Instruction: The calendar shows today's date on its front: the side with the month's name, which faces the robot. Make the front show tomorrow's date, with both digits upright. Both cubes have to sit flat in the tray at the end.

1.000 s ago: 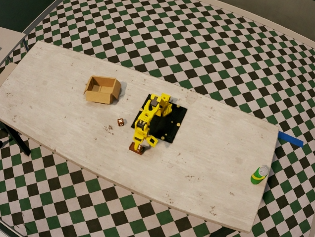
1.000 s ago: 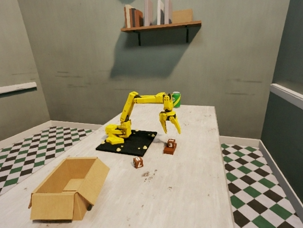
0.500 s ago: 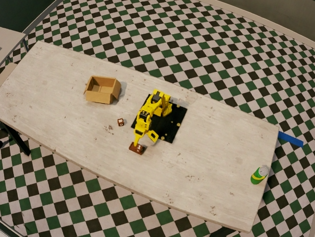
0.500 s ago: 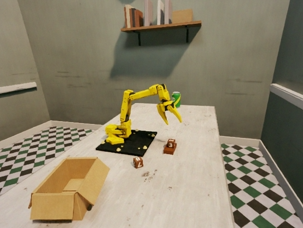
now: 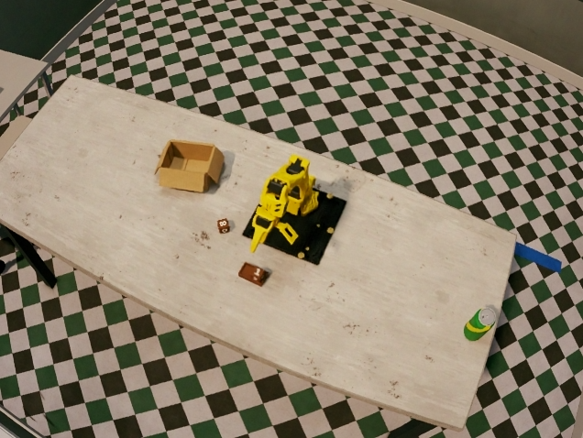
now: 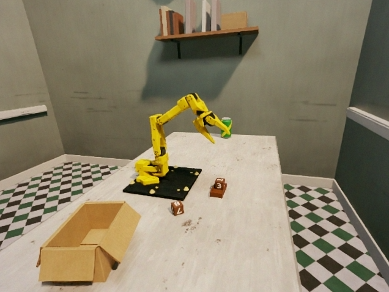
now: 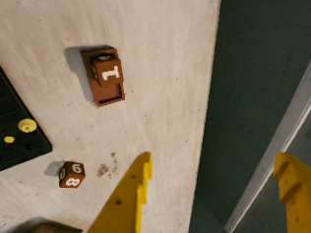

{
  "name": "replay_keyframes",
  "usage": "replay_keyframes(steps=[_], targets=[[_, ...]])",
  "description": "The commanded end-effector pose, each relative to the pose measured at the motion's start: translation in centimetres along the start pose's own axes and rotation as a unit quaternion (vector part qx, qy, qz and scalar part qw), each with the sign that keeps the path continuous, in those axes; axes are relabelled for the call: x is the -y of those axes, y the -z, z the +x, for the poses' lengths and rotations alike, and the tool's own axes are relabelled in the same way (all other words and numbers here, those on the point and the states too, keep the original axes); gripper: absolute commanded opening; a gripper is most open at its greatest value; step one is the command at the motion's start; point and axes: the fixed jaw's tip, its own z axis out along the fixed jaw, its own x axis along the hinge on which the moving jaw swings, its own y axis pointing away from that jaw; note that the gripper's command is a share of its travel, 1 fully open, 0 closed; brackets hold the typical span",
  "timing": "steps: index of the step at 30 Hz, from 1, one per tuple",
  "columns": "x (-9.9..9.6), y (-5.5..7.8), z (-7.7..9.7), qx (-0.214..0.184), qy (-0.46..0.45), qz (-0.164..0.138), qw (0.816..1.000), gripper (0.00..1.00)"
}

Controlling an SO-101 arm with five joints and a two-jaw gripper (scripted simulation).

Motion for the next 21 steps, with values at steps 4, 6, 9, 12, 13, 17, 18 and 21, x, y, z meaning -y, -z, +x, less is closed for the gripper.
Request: replay_keyframes(steps=[4, 6, 9, 12, 13, 17, 18, 21], targets=[[0.2, 0.7, 0.0, 0.001, -0.002, 0.016, 1.000, 0.35], [0.2, 0.7, 0.0, 0.001, -0.003, 0.016, 1.000, 0.35], [0.2, 0.7, 0.0, 0.000, -0.007, 0.016, 1.000, 0.35], [0.2, 0.7, 0.2, -0.001, -0.018, 0.016, 1.000, 0.35], [0.2, 0.7, 0.3, -0.002, -0.024, 0.016, 1.000, 0.35], [0.2, 0.6, 0.7, -0.007, -0.057, 0.015, 0.998, 0.35], [0.2, 0.6, 0.9, -0.009, -0.068, 0.015, 0.998, 0.35], [0.1, 0.6, 1.0, -0.010, -0.080, 0.015, 0.997, 0.35]])
